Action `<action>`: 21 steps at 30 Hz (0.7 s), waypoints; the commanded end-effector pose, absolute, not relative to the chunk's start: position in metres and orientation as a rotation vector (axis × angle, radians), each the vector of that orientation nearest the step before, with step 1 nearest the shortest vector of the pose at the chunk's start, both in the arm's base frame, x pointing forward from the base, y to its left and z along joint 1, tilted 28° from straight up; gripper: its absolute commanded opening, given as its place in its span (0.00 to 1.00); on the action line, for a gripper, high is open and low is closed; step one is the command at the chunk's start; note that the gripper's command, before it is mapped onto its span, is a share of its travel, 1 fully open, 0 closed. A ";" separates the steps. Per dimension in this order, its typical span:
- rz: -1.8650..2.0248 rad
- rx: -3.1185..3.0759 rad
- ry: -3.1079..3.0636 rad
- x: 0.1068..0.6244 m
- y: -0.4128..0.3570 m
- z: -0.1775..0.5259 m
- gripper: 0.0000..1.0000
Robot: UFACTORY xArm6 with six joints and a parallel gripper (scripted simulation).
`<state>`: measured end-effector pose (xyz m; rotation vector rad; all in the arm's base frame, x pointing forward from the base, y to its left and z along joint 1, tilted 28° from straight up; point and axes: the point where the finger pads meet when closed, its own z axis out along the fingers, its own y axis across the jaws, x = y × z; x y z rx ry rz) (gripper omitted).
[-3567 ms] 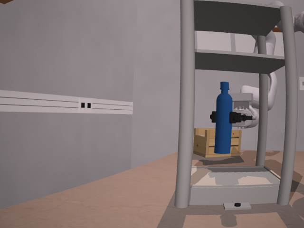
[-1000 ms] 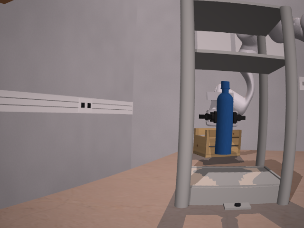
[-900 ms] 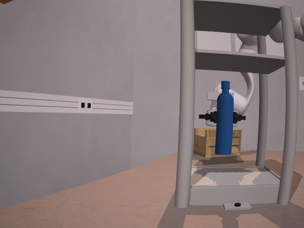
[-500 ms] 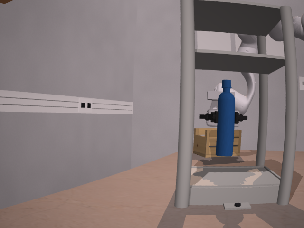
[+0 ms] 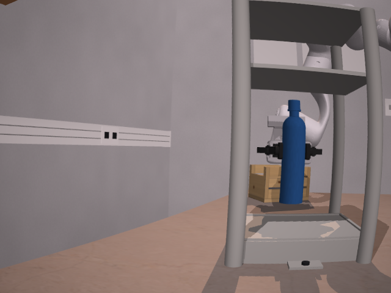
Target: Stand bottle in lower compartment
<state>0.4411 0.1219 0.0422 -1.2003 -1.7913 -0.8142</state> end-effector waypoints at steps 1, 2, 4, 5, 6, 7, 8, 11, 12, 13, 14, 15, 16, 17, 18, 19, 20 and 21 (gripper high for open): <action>-0.818 -1.199 -1.795 0.440 0.131 0.039 0.00; -0.818 -1.199 -1.795 0.439 0.134 0.037 0.00; -0.818 -1.199 -1.795 0.437 0.139 0.035 0.00; -0.818 -1.199 -1.795 0.437 0.141 0.033 0.00; -0.818 -1.199 -1.795 0.436 0.143 0.032 0.00; -0.818 -1.199 -1.795 0.435 0.145 0.031 0.00; -0.818 -1.199 -1.795 0.435 0.147 0.030 0.00; -0.818 -1.199 -1.795 0.433 0.152 0.027 0.00; -0.818 -1.199 -1.795 0.432 0.154 0.026 0.00; -0.818 -1.199 -1.795 0.432 0.155 0.025 0.00; -0.818 -1.199 -1.795 0.432 0.157 0.025 0.00; -0.818 -1.199 -1.795 0.432 0.157 0.025 0.00; -0.818 -1.199 -1.795 0.432 0.157 0.025 0.00; -0.818 -1.199 -1.795 0.431 0.158 0.024 0.00; -0.818 -1.199 -1.795 0.431 0.159 0.023 0.00; -0.818 -1.199 -1.795 0.430 0.161 0.023 0.00; -0.818 -1.199 -1.795 0.430 0.162 0.022 0.00; -0.818 -1.199 -1.795 0.430 0.162 0.022 0.00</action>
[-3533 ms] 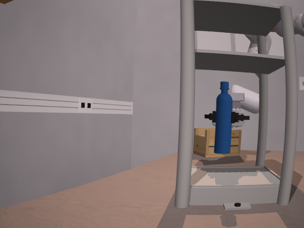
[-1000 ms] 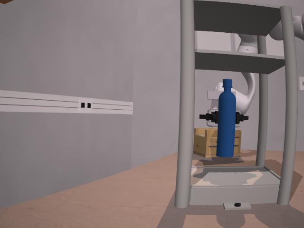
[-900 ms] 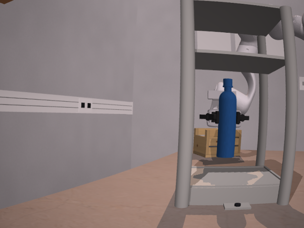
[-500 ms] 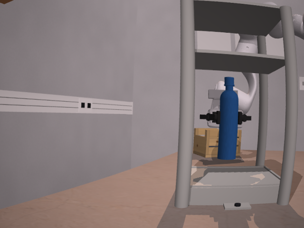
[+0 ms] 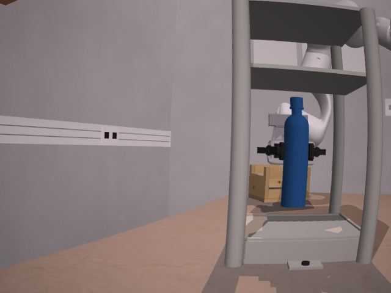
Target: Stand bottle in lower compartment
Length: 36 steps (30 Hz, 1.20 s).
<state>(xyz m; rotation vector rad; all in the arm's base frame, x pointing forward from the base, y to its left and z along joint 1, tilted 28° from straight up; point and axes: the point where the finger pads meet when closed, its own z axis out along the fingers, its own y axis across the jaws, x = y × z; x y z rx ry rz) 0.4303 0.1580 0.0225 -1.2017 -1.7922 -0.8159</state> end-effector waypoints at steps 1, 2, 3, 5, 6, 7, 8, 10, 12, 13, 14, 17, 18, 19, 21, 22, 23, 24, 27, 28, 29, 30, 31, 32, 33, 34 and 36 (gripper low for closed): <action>-0.818 -1.199 -1.795 0.430 0.163 0.021 0.00; -0.818 -1.199 -1.795 0.429 0.164 0.021 0.00; -0.818 -1.199 -1.795 0.429 0.165 0.020 0.00; -0.818 -1.199 -1.795 0.429 0.166 0.020 0.00; -0.818 -1.199 -1.795 0.429 0.166 0.020 0.00; -0.818 -1.199 -1.795 0.429 0.166 0.019 0.00; -0.818 -1.199 -1.795 0.428 0.167 0.019 0.00; -0.818 -1.199 -1.795 0.428 0.167 0.019 0.00; -0.818 -1.199 -1.795 0.428 0.167 0.019 0.00; -0.818 -1.199 -1.795 0.428 0.167 0.019 0.00; -0.818 -1.199 -1.795 0.428 0.167 0.019 0.00; -0.818 -1.199 -1.795 0.428 0.167 0.019 0.00; -0.818 -1.199 -1.795 0.428 0.167 0.019 0.00; -0.818 -1.199 -1.795 0.428 0.167 0.019 0.00; -0.818 -1.199 -1.795 0.428 0.167 0.019 0.00; -0.818 -1.199 -1.795 0.428 0.167 0.019 0.00; -0.818 -1.199 -1.795 0.428 0.167 0.019 0.00; -0.818 -1.199 -1.795 0.428 0.167 0.019 0.00; -0.818 -1.199 -1.795 0.428 0.167 0.019 0.00; -0.818 -1.199 -1.795 0.428 0.167 0.019 0.00; -0.818 -1.199 -1.795 0.428 0.167 0.019 0.00; -0.818 -1.199 -1.795 0.428 0.167 0.019 0.00; -0.818 -1.199 -1.795 0.428 0.167 0.019 0.00; -0.818 -1.199 -1.795 0.428 0.167 0.019 0.00; -0.818 -1.199 -1.795 0.428 0.167 0.019 0.00; -0.818 -1.199 -1.795 0.428 0.167 0.019 0.00; -0.818 -1.199 -1.795 0.429 0.167 0.019 0.00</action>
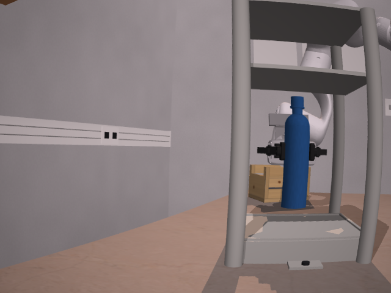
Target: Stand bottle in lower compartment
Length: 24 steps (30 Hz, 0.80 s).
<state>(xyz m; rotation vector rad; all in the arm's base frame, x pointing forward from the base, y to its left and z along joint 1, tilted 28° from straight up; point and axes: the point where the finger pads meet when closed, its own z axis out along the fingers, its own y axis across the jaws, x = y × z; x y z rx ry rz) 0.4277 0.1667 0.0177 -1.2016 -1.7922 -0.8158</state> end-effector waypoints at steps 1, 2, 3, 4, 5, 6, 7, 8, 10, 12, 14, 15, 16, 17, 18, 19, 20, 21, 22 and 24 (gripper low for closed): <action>-0.818 -1.199 -1.795 0.429 0.167 0.019 0.00; -0.818 -1.199 -1.795 0.429 0.167 0.019 0.00; -0.818 -1.199 -1.795 0.429 0.167 0.019 0.00; -0.818 -1.199 -1.795 0.429 0.167 0.019 0.00; -0.818 -1.199 -1.795 0.429 0.167 0.019 0.00; -0.818 -1.199 -1.795 0.429 0.167 0.019 0.00; -0.818 -1.199 -1.795 0.429 0.167 0.019 0.00; -0.818 -1.199 -1.795 0.429 0.167 0.019 0.00; -0.818 -1.199 -1.795 0.429 0.167 0.019 0.00; -0.818 -1.199 -1.795 0.429 0.167 0.019 0.00; -0.818 -1.199 -1.795 0.429 0.167 0.019 0.00; -0.818 -1.199 -1.795 0.430 0.167 0.019 0.00; -0.818 -1.199 -1.795 0.430 0.166 0.018 0.00; -0.818 -1.199 -1.795 0.430 0.166 0.016 0.00; -0.818 -1.199 -1.795 0.430 0.165 0.015 0.00; -0.818 -1.199 -1.795 0.431 0.164 0.013 0.00; -0.818 -1.199 -1.795 0.431 0.163 0.011 0.00; -0.818 -1.199 -1.795 0.432 0.162 0.009 0.00; -0.818 -1.199 -1.795 0.433 0.161 0.006 0.00; -0.818 -1.199 -1.795 0.434 0.159 0.002 0.00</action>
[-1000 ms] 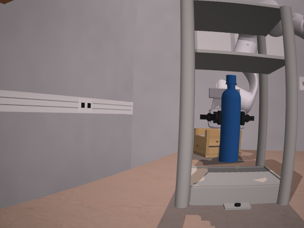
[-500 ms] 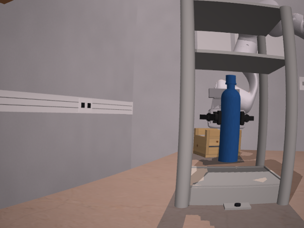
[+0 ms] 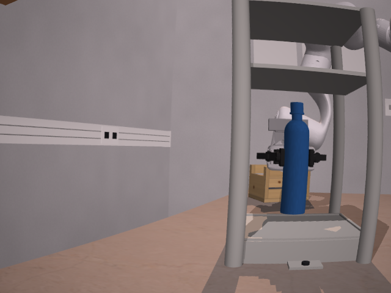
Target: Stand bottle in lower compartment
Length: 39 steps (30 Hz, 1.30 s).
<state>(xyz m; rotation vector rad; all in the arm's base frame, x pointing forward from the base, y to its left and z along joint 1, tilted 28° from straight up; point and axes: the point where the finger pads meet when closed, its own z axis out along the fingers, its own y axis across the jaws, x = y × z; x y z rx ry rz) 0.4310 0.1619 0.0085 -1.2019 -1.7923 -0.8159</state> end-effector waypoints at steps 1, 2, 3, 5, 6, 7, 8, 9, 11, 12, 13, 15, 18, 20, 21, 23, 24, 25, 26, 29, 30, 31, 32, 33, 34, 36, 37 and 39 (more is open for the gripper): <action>-0.818 -1.199 -1.795 0.434 0.158 0.001 0.00; -0.818 -1.199 -1.795 0.434 0.158 0.001 0.00; -0.818 -1.199 -1.795 0.434 0.158 0.001 0.00; -0.818 -1.199 -1.795 0.434 0.157 -0.001 0.00; -0.818 -1.199 -1.795 0.435 0.157 -0.002 0.00; -0.818 -1.199 -1.795 0.435 0.157 -0.002 0.00; -0.818 -1.199 -1.795 0.435 0.157 -0.002 0.00; -0.818 -1.199 -1.795 0.435 0.157 -0.002 0.00; -0.818 -1.199 -1.795 0.435 0.157 -0.002 0.00; -0.818 -1.199 -1.795 0.435 0.157 -0.002 0.00; -0.818 -1.199 -1.795 0.435 0.157 -0.002 0.00; -0.818 -1.199 -1.795 0.435 0.157 -0.002 0.00; -0.818 -1.199 -1.795 0.435 0.157 -0.002 0.14; -0.818 -1.199 -1.795 0.435 0.157 -0.002 0.14; -0.818 -1.199 -1.795 0.435 0.157 -0.002 0.14; -0.818 -1.199 -1.795 0.435 0.157 -0.002 0.28; -0.818 -1.199 -1.795 0.435 0.157 -0.002 0.28; -0.818 -1.199 -1.795 0.435 0.157 -0.002 0.28; -0.818 -1.199 -1.795 0.435 0.157 -0.002 0.42; -0.818 -1.199 -1.795 0.435 0.157 -0.002 0.56; -0.818 -1.199 -1.795 0.435 0.157 -0.002 0.56; -0.818 -1.199 -1.795 0.435 0.157 -0.002 0.56; -0.818 -1.199 -1.795 0.435 0.157 -0.002 0.70; -0.818 -1.199 -1.795 0.435 0.157 -0.002 0.70; -0.818 -1.199 -1.795 0.435 0.157 -0.002 0.70; -0.818 -1.199 -1.795 0.435 0.157 -0.002 0.70; -0.818 -1.199 -1.795 0.435 0.157 -0.002 0.70; -0.818 -1.199 -1.795 0.435 0.157 -0.002 0.70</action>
